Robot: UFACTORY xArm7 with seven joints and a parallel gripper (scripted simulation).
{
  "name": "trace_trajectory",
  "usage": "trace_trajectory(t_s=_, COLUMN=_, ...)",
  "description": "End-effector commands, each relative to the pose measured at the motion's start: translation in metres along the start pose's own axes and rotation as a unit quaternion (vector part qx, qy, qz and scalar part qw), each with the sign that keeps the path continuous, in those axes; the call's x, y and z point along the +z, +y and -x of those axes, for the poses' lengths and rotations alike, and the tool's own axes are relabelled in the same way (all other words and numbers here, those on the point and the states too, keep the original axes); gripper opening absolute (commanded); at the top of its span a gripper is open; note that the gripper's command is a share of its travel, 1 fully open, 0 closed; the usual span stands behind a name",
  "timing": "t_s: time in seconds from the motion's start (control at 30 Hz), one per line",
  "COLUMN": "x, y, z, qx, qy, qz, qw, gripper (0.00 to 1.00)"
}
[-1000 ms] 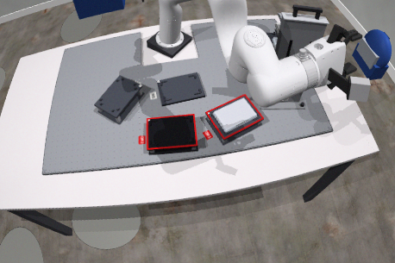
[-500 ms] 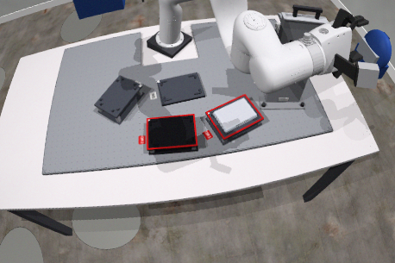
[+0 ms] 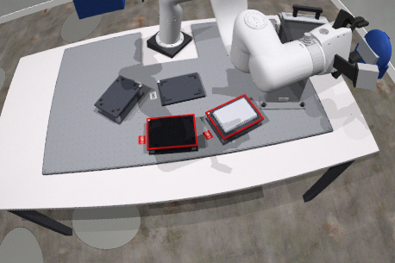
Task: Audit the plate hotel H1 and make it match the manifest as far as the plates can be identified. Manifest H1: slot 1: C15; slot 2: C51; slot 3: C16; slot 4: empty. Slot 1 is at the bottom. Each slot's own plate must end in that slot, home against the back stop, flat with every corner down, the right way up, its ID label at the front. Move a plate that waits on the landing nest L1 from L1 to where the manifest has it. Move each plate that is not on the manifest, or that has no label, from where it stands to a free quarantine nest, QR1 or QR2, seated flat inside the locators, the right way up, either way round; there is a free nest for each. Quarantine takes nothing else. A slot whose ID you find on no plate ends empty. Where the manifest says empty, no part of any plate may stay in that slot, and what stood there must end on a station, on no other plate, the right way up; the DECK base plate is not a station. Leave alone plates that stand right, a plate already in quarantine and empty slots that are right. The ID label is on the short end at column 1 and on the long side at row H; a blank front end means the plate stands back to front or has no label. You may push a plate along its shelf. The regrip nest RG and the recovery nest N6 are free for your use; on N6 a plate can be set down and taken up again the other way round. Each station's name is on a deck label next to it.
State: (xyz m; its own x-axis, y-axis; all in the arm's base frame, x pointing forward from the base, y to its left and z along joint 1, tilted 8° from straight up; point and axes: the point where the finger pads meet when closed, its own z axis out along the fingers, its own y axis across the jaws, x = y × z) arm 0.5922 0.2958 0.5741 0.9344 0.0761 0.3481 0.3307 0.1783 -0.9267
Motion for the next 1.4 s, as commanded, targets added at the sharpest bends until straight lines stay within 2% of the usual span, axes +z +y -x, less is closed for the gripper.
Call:
trace_trajectory(t_s=0.0, x=0.008, y=-0.007, z=0.010, qx=0.011, qy=0.003, qz=0.056, qw=0.998, gripper=1.00)
trace_trajectory(t_s=0.13, x=0.015, y=-0.009, z=0.020, qx=0.029, qy=0.008, qz=0.119, qw=0.992, gripper=1.00)
trace_trajectory(t_s=0.2, x=0.015, y=-0.009, z=0.020, qx=0.029, qy=0.008, qz=0.119, qw=0.992, gripper=1.00)
trace_trajectory(t_s=0.43, x=0.029, y=-0.013, z=0.039, qx=0.061, qy=0.017, qz=0.229, qw=0.971, gripper=1.00)
trace_trajectory(t_s=0.7, x=0.044, y=-0.017, z=0.060, qx=0.096, qy=0.026, qz=0.350, qw=0.931, gripper=1.00)
trace_trajectory(t_s=0.77, x=0.044, y=-0.017, z=0.060, qx=0.096, qy=0.026, qz=0.350, qw=0.931, gripper=1.00)
trace_trajectory(t_s=1.0, x=0.058, y=-0.021, z=0.079, qx=0.125, qy=0.033, qz=0.452, qw=0.883, gripper=1.00)
trace_trajectory(t_s=1.27, x=0.073, y=-0.024, z=0.100, qx=0.157, qy=0.041, qz=0.560, qw=0.812, gripper=1.00)
trace_trajectory(t_s=1.33, x=0.073, y=-0.024, z=0.100, qx=0.157, qy=0.041, qz=0.560, qw=0.812, gripper=1.00)
trace_trajectory(t_s=1.37, x=0.075, y=-0.024, z=0.104, qx=0.161, qy=0.042, qz=0.573, qw=0.803, gripper=1.00)
